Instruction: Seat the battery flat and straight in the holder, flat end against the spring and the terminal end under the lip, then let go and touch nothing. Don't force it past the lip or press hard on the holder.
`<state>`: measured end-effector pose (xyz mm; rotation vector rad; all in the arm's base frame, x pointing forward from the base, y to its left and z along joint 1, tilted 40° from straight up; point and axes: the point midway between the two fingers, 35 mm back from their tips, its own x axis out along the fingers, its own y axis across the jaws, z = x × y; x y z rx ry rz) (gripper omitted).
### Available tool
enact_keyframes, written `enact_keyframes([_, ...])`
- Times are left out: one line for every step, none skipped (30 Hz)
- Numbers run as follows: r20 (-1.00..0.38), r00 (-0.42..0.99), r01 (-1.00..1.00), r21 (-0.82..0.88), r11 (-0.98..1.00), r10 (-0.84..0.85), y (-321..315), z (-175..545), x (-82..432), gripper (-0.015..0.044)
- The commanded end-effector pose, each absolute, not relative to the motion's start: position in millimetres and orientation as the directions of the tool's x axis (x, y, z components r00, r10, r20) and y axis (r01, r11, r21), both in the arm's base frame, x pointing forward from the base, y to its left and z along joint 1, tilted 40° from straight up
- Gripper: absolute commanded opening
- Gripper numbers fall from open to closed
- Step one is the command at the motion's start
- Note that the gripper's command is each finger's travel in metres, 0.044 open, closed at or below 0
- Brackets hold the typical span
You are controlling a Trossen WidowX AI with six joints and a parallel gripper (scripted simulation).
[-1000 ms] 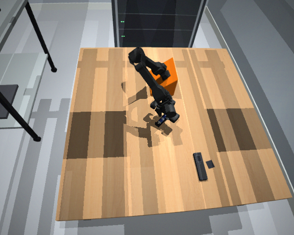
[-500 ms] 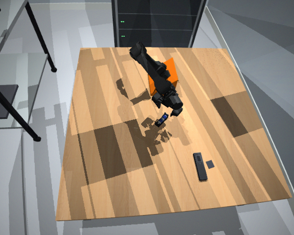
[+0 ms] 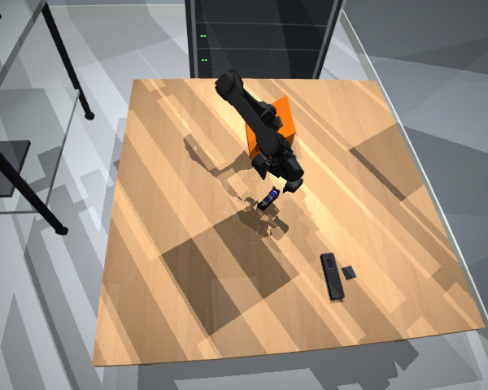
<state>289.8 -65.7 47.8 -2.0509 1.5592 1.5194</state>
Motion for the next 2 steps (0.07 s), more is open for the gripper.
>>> enact_keyframes([-0.774,-0.055,-0.789,0.421,-0.447,-0.631,-65.2,47.9,289.6,0.0440])
enact_keyframes([-0.774,-0.055,-0.789,0.421,-0.447,-0.631,-65.2,47.9,289.6,0.0440])
